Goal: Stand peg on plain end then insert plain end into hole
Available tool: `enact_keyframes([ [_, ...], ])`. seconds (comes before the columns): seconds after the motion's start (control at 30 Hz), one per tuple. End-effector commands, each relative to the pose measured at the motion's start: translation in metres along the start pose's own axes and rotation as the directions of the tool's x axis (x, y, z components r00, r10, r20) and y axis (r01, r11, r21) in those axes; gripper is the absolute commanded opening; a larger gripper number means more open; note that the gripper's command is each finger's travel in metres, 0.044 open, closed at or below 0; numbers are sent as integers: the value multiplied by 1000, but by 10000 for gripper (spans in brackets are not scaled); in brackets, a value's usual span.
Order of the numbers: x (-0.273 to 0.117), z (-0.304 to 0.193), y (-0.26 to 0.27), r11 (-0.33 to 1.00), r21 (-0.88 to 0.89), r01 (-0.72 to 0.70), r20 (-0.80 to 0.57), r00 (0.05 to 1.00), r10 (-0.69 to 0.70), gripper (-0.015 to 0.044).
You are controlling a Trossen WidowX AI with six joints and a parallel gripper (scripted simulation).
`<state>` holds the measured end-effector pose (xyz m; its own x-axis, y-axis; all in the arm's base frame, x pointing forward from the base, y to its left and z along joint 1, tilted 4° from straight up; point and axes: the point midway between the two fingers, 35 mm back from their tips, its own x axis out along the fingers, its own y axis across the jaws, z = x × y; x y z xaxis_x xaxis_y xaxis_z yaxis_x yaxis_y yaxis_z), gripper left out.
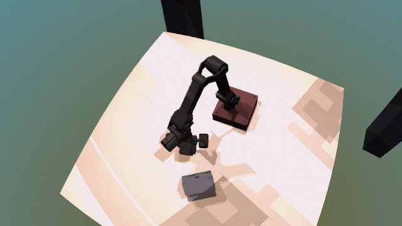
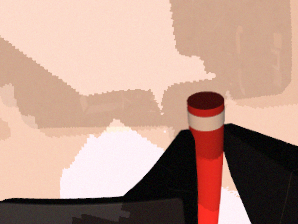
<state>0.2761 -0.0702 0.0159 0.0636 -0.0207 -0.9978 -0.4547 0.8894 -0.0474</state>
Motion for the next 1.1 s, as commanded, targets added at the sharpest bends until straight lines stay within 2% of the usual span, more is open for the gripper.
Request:
enact_keyframes([
  [0.0, -3, -2, 0, 1000, -3, 0, 45, 999, 0, 49],
  [1.07, -17, -18, 0, 1000, -4, 1, 315, 949, 0, 49],
])
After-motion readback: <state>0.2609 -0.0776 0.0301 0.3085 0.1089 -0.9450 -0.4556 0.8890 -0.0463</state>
